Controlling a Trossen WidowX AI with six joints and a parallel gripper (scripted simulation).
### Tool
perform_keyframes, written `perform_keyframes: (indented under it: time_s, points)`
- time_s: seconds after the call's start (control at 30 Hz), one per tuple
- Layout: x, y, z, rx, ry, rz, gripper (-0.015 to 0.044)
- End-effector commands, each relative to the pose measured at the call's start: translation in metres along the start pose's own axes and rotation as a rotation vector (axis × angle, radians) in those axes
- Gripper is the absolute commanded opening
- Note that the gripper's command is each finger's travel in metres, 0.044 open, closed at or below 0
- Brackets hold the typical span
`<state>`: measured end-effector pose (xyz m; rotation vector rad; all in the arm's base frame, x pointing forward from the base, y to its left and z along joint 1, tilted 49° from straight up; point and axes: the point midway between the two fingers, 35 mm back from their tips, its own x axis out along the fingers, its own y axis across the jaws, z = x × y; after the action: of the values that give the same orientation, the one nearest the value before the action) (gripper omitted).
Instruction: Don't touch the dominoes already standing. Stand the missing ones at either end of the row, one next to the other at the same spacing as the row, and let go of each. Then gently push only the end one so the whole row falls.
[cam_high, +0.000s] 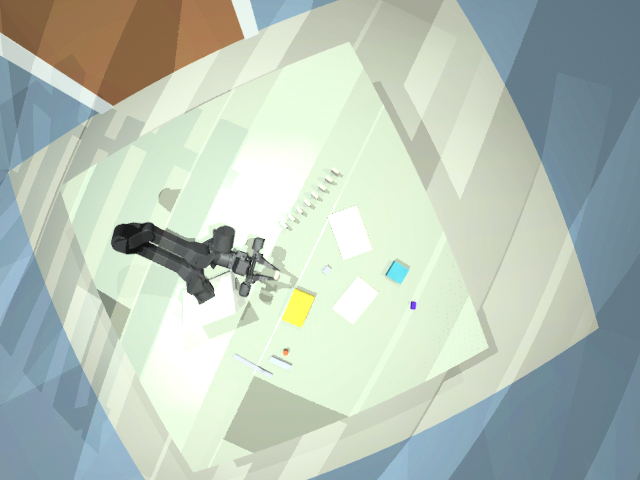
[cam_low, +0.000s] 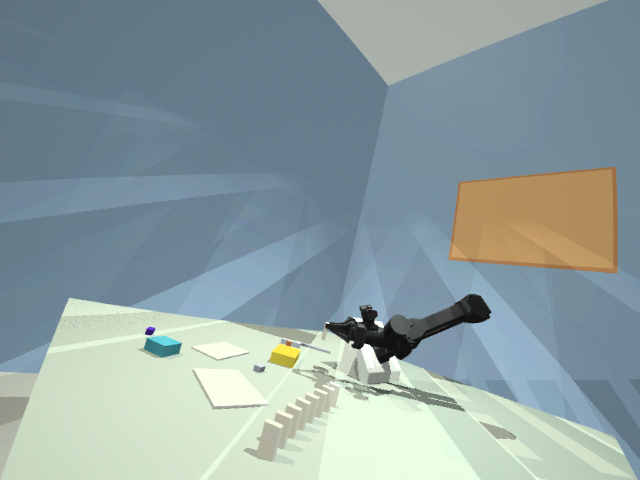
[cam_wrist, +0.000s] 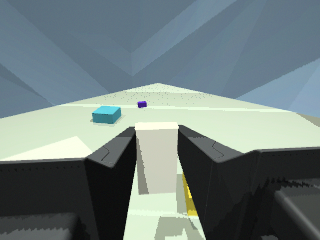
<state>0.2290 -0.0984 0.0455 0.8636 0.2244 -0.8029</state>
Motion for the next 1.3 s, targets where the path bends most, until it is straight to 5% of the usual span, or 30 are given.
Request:
perform_keyframes:
  time_s: [0.0,1.27]
  points:
    - [0.002,0.001,-0.006,0.005,0.003,-0.007,0.0107]
    - [0.008,0.004,-0.075,0.006,0.020,-0.026,0.0107]
